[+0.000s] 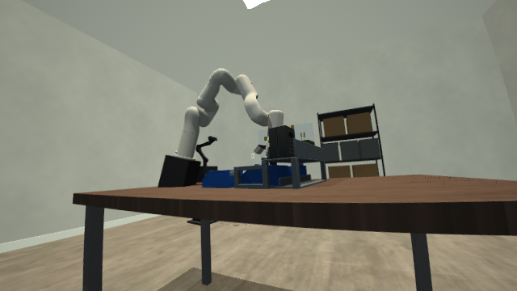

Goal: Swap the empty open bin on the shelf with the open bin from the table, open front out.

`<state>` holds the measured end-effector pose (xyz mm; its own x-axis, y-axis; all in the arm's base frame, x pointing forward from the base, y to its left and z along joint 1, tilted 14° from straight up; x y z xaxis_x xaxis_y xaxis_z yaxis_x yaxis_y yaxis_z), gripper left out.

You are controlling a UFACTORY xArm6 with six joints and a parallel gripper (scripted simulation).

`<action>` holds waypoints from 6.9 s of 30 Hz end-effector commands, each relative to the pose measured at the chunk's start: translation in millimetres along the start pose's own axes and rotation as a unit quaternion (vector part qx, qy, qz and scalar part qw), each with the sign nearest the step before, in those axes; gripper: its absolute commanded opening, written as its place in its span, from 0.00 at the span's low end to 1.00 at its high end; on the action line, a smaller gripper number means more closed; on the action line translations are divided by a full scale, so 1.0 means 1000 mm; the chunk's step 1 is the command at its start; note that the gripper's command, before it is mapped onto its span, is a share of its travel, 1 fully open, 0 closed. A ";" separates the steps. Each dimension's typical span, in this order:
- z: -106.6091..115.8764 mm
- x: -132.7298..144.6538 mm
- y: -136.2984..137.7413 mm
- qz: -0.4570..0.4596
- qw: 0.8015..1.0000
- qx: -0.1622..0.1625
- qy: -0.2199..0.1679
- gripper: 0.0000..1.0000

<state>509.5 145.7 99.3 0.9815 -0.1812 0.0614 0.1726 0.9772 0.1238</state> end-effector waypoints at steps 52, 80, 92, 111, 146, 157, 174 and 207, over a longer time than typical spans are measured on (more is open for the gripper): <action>-0.001 -0.001 0.000 0.000 1.000 0.003 -0.017 0.10; 0.002 -0.001 0.000 0.000 1.000 0.003 -0.017 0.10; 0.009 -0.002 0.000 0.000 1.000 0.003 -0.017 0.10; 0.032 -0.006 0.000 0.000 1.000 0.003 -0.017 0.10; 0.085 -0.013 -0.002 0.000 1.000 0.003 -0.017 0.10; 0.094 -0.014 -0.002 0.000 1.000 0.003 -0.017 0.10; 0.098 -0.015 -0.002 0.000 1.000 0.003 -0.017 0.10; 0.095 -0.024 -0.007 -0.069 0.997 0.006 -0.021 0.00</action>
<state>480.7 133.6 191.2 0.9643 -0.2510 0.0846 0.2382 0.9614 0.1376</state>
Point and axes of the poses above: the point where the finger pads meet when closed, its own z axis back along the fingers, its own y axis across the jaws, x = y × z, the point moved 5 cm from there along z, back along the fingers, and after that the axes turned 9 degrees about -z, right-handed, at the moved point
